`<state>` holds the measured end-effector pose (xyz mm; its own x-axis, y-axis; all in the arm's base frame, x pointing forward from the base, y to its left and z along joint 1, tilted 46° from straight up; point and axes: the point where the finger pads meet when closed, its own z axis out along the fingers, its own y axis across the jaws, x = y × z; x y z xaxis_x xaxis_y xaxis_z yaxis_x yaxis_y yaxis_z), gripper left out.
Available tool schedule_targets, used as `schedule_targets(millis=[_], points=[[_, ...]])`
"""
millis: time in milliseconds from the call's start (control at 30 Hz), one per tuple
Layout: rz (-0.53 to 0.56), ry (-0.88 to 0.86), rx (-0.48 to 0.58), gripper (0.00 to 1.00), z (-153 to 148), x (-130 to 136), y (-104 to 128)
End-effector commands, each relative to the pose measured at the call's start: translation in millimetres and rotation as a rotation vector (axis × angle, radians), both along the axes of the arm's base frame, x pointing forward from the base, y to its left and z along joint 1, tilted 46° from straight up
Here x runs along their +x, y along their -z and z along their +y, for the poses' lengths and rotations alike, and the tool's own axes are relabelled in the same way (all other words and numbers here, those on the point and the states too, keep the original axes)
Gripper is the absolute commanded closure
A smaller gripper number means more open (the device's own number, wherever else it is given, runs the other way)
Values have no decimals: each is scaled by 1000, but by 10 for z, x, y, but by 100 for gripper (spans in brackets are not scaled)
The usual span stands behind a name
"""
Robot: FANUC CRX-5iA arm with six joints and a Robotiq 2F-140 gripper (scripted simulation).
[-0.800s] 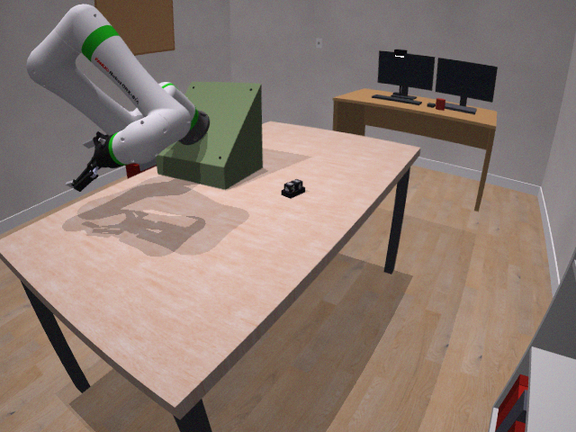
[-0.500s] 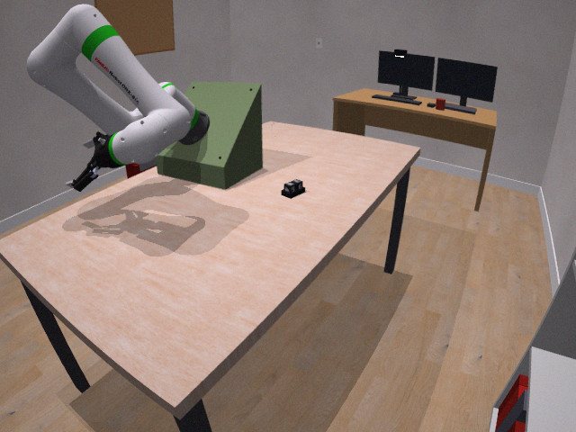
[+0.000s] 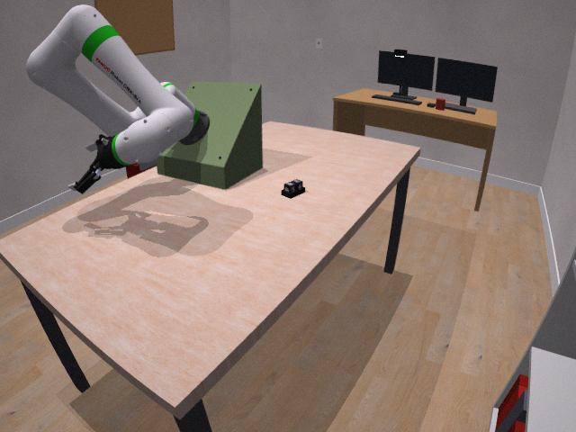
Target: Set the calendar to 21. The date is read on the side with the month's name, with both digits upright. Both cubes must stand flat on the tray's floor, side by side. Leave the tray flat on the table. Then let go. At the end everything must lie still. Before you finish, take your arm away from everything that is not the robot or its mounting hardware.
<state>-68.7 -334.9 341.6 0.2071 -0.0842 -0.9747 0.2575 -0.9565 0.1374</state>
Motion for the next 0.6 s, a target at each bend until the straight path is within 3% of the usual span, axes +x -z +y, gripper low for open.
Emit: schedule_targets(millis=[0, 33, 67, 100, 167, 200, 300, 333, 367, 400, 467, 500, 567], points=[[-65, -72, -85, 0, -148, 403, 190], [-99, -104, -122, 0, -199, 598, 281], [-99, -104, -122, 0, -199, 598, 281], [-139, -139, -163, 0, -243, 824, 387], [-139, -139, -164, 0, -244, 828, 389], [-188, -177, -208, 0, -276, 1091, 512], [-188, -177, -208, 0, -276, 1091, 512], [-244, -215, -254, 0, -288, 1384, 651], [-244, -215, -254, 0, -288, 1384, 651], [-308, -253, -300, 0, -273, 1704, 805], [-308, -253, -300, 0, -273, 1704, 805], [-380, -289, -345, 0, -226, 2027, 965], [-380, -289, -345, 0, -224, 2042, 973]])
